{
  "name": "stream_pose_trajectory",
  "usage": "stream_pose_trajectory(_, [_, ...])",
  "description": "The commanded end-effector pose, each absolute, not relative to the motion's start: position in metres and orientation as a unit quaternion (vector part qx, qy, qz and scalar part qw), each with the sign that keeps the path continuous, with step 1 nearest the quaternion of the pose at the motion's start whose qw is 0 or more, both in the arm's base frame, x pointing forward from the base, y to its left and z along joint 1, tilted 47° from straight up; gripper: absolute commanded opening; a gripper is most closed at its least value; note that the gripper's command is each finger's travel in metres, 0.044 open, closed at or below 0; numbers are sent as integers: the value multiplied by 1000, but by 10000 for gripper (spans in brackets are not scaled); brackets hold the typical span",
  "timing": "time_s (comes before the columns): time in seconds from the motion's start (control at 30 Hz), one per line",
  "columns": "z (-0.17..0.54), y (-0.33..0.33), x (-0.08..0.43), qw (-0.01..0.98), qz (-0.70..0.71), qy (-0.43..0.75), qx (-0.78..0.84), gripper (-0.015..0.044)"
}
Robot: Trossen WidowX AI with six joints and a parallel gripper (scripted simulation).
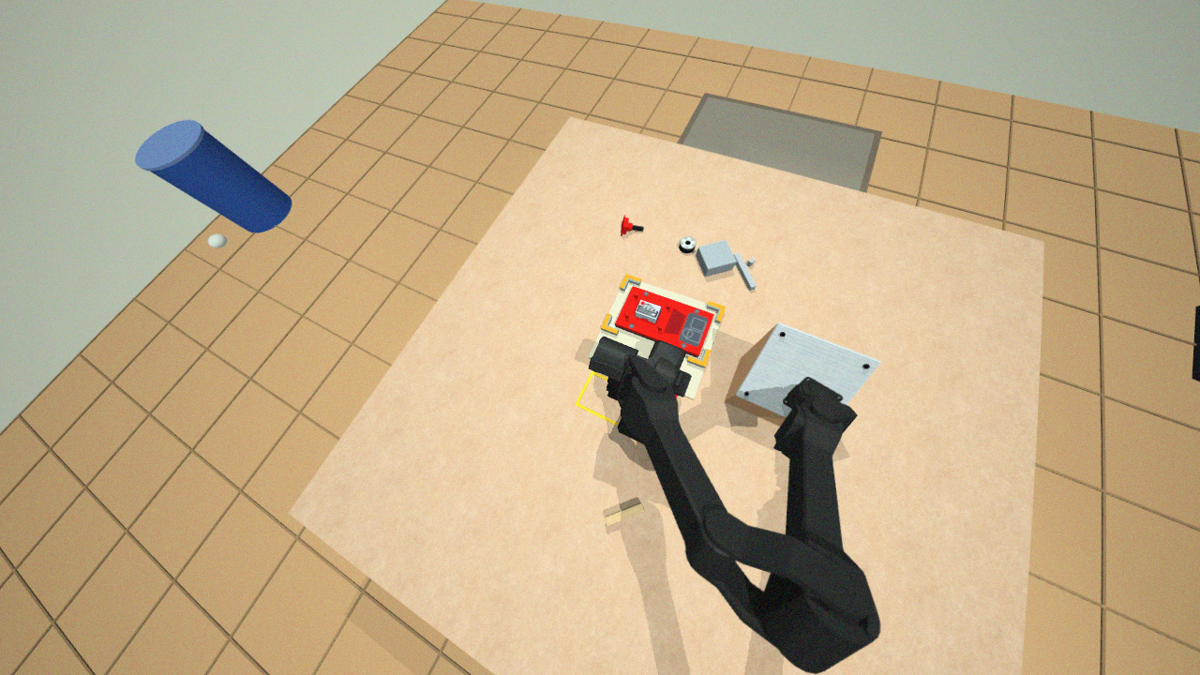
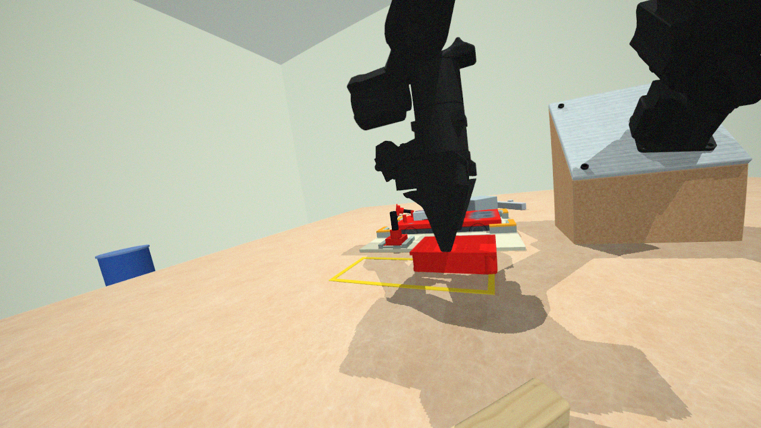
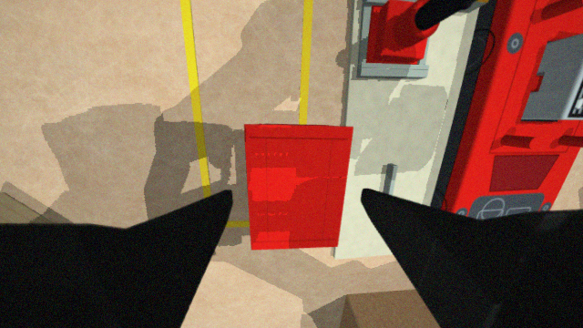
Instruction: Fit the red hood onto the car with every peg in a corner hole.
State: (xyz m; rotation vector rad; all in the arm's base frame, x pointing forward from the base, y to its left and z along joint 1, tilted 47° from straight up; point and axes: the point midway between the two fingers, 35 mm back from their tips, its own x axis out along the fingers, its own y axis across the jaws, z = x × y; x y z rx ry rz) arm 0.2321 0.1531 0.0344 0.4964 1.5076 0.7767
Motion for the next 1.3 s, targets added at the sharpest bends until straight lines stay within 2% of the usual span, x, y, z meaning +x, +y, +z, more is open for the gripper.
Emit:
stream_pose_trajectory(0.0, [33, 155, 230, 632, 340, 661, 220, 440])
stream_pose_trajectory(1.23, [20, 168, 228, 631, 340, 661, 220, 440])
stream_pose_trajectory(1.27, [22, 166, 230, 634, 341, 659, 219, 414])
